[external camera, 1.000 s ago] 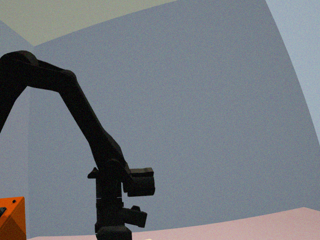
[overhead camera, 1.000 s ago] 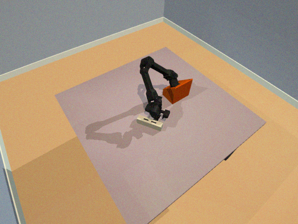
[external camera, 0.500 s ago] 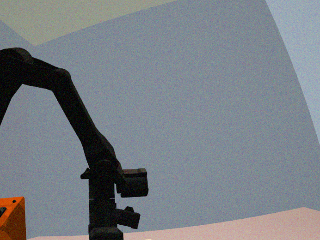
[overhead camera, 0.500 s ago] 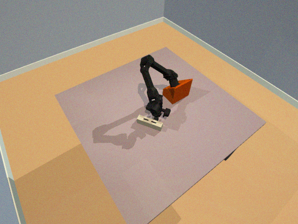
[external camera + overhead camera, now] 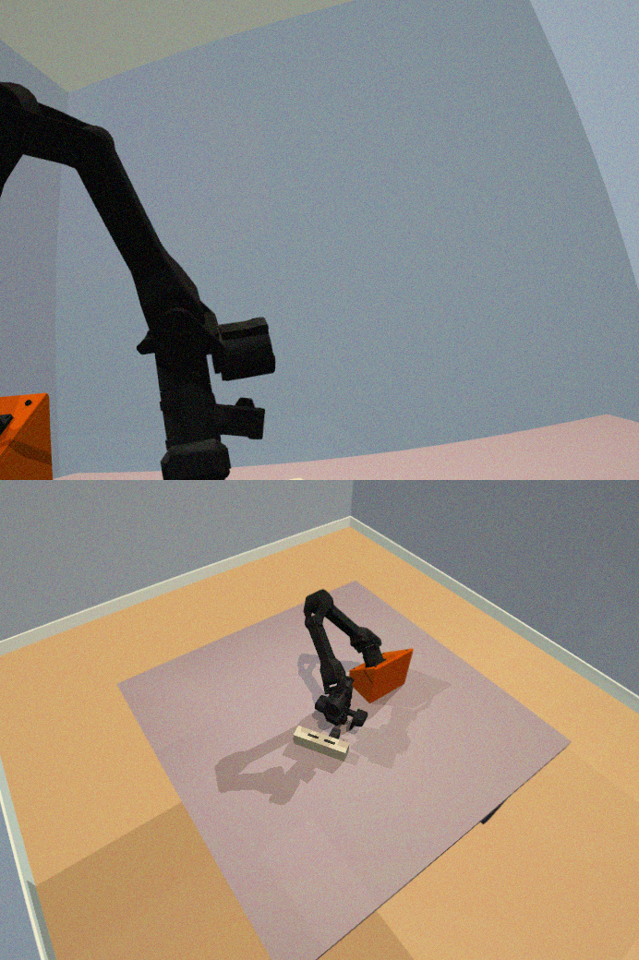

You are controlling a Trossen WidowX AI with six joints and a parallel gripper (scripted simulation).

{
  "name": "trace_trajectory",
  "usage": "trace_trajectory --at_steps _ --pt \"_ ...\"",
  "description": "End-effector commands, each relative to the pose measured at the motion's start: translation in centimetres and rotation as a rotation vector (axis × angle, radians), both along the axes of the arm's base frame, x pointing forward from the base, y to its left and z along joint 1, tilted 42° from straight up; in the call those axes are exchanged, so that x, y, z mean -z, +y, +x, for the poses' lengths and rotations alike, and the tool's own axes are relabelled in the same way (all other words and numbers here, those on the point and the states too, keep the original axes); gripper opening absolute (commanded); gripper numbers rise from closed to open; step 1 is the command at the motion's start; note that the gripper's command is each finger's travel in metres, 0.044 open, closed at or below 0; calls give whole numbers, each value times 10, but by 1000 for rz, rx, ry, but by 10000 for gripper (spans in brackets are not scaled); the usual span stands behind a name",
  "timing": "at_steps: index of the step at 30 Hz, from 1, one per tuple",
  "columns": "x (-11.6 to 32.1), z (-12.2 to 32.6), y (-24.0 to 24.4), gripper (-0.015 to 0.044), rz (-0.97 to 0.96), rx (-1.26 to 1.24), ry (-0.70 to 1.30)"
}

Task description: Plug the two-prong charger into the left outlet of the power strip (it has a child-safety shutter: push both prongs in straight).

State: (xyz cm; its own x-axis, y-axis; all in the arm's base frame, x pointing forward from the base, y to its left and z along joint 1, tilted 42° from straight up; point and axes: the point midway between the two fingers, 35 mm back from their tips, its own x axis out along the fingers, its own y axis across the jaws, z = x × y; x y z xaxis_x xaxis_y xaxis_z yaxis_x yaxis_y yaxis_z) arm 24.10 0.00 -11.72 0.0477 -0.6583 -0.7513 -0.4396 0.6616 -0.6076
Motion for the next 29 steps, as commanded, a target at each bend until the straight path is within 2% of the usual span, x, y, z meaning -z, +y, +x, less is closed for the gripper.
trace_trajectory --at_steps 1,4,6,29 --pt "-20 8 25 440 84 -92 -222" --pt "-38 11 44 440 170 -158 -391" --pt "-42 11 48 440 190 -172 -428" --pt "-42 11 48 440 190 -172 -428"
